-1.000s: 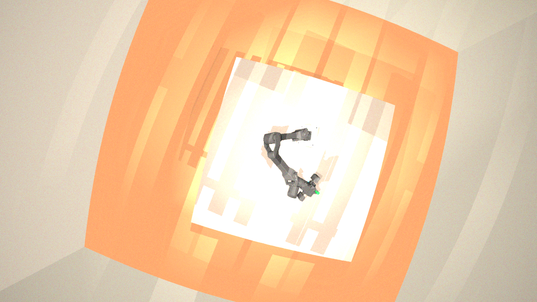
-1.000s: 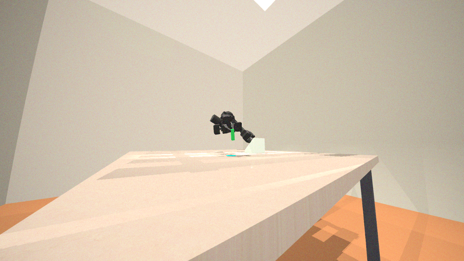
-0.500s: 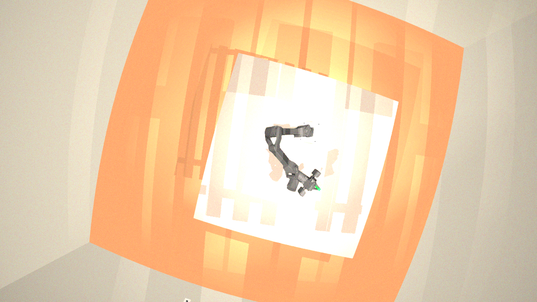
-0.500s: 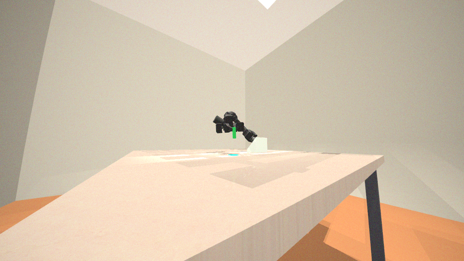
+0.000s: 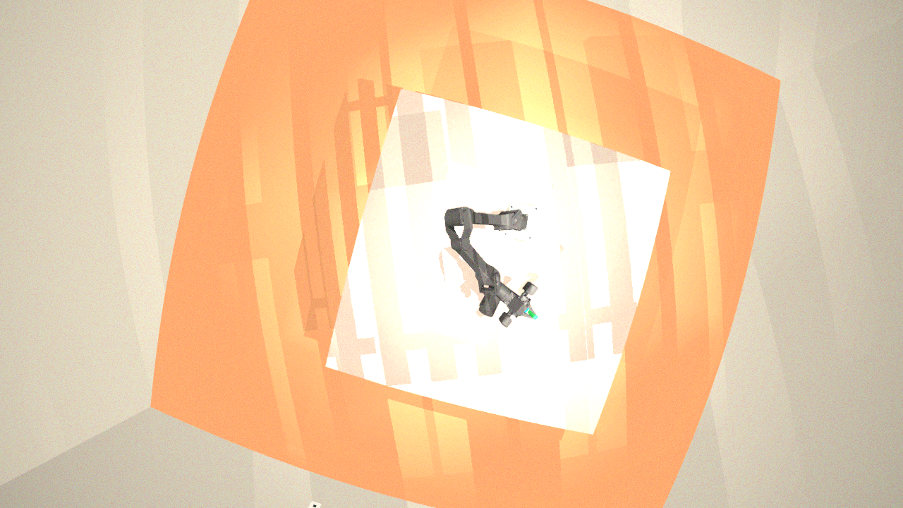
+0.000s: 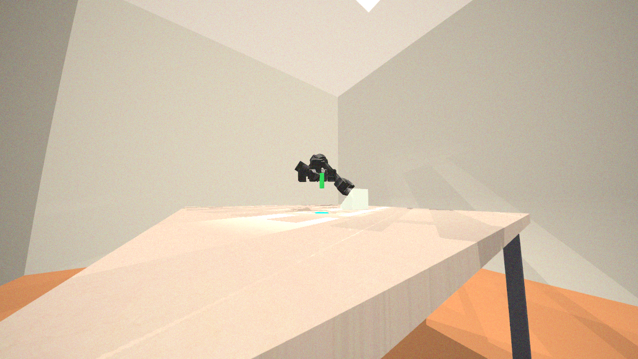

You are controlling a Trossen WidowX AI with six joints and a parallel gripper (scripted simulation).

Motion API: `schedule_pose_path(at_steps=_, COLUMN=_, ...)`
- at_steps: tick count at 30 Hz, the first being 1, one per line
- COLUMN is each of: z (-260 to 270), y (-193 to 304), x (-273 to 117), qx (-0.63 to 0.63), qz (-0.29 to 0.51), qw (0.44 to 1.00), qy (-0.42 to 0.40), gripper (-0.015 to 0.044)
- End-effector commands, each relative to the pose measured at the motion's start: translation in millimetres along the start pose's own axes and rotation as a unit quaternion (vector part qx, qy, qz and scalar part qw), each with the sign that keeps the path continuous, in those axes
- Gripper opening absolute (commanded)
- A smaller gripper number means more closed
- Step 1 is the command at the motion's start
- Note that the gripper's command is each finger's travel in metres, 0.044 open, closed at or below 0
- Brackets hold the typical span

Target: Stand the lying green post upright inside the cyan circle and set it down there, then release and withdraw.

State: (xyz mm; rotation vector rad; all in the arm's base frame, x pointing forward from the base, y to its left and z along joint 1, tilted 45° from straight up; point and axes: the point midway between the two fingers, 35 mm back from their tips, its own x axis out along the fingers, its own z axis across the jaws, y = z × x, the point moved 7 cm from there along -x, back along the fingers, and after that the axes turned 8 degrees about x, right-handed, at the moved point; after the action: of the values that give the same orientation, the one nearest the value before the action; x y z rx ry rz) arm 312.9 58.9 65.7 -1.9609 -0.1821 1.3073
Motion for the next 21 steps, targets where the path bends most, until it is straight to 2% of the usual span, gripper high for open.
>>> schedule_pose_path(at_steps=1, z=2.7, y=2.8, x=-3.3, qx=-0.009, qz=-0.013, qw=1.0, qy=0.001, gripper=0.0023)
schedule_pose_path(at_steps=21, z=4.3, y=4.0, x=-7.1, qx=-0.019, qz=-0.028, qw=0.999, qy=0.006, gripper=0.0023)
